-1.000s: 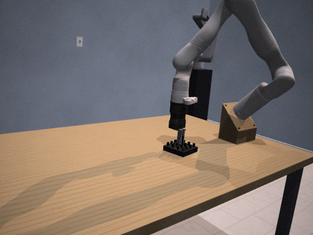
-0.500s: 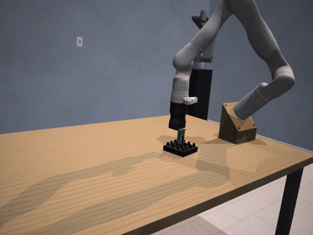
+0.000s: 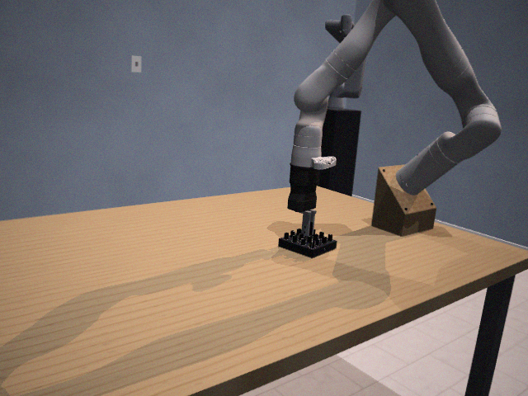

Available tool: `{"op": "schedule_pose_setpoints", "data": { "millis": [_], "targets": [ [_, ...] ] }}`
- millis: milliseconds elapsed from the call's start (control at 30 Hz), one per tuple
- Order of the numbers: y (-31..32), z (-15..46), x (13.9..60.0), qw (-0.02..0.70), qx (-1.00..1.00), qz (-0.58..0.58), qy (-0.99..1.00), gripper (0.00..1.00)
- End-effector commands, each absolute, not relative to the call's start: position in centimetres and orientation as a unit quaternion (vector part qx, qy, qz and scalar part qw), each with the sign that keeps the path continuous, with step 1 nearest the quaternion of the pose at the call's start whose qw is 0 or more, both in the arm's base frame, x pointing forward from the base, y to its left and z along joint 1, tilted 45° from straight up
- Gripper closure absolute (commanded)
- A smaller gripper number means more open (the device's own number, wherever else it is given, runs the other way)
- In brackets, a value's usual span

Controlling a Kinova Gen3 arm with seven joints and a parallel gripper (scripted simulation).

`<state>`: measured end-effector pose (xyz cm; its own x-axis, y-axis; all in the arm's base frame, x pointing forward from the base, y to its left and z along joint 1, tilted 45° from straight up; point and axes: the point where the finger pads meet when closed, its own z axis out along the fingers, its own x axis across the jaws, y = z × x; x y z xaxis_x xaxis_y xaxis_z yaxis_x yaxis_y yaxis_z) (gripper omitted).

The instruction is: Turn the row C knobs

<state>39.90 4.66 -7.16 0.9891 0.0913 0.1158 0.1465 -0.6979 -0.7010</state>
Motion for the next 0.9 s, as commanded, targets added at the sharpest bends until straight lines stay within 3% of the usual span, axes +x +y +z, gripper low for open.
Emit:
{"op": "schedule_pose_setpoints", "data": {
  "millis": [0, 867],
  "targets": [
    [4.57, -7.14, 39.95, 0.383, -0.921, -0.035, -0.06, 0.7],
    [4.58, -7.14, 39.95, 0.384, -0.92, 0.024, 0.08, 0.7]
  ]
}}
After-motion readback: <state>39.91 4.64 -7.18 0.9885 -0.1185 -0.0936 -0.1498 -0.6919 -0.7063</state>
